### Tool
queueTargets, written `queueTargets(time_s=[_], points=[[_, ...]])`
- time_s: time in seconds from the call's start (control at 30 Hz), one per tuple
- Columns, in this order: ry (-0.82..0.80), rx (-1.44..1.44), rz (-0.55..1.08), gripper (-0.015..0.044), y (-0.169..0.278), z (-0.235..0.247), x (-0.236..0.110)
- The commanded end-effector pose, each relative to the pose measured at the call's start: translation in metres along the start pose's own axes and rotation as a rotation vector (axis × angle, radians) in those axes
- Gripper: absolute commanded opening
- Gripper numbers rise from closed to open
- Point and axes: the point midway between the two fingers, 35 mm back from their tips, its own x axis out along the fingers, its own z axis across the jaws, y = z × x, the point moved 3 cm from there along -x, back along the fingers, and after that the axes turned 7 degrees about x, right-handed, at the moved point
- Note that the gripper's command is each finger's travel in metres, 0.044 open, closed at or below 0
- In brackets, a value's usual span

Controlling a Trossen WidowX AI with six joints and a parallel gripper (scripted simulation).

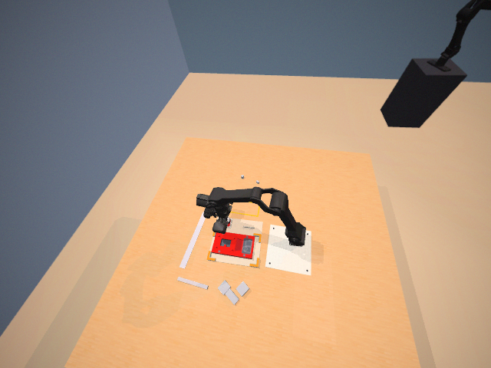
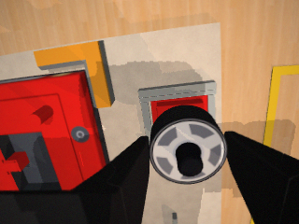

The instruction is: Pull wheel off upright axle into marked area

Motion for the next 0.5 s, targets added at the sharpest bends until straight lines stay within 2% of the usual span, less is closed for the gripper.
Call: queueTargets(time_s=[0.0,0.47], points=[[0.001,0.000,-0.001,0.0000,-0.0005,-0.0002,-0.0021],[0.001,0.000,0.000,0.0000,-0.0008,-0.0002,-0.0067]])
